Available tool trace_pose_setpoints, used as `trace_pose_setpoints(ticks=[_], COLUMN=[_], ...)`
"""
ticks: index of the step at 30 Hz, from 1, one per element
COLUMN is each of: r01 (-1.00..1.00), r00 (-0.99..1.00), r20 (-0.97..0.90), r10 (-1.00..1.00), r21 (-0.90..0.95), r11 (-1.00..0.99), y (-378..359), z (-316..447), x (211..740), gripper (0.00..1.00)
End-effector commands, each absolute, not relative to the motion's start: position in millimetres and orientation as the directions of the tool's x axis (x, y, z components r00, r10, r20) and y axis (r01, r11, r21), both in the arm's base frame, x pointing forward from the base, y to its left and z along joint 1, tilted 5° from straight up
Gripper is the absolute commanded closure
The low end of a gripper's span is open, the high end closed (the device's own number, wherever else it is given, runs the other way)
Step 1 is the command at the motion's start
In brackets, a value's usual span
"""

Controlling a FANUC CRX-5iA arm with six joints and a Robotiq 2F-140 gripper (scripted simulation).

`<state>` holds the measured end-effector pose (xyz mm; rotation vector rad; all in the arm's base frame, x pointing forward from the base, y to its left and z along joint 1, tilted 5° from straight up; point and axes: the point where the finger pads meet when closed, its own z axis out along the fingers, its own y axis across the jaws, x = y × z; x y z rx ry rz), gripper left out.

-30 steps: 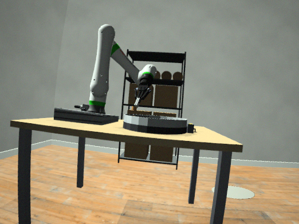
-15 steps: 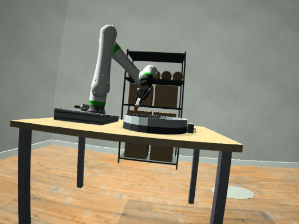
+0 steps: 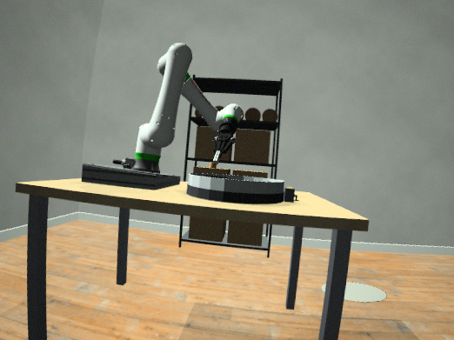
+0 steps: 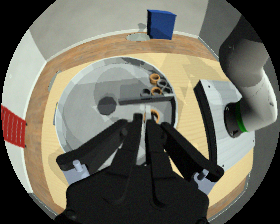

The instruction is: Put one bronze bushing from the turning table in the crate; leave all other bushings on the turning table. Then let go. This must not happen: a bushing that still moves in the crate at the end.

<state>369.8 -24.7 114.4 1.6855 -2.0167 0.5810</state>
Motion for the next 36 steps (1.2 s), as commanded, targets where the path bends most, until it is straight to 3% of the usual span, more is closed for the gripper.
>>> trace_pose_setpoints(ticks=[1,22,36], r01=[-0.985,-0.985,-0.985], r00=[-0.158,-0.158,-0.158], r20=[0.584,0.584,0.584], r10=[-0.796,-0.796,-0.796], r21=[-0.036,-0.035,-0.035], r11=[0.170,0.170,0.170], y=[17,204,244], z=[119,133,136], x=[376,401,407], gripper=[1.00,1.00,1.00])
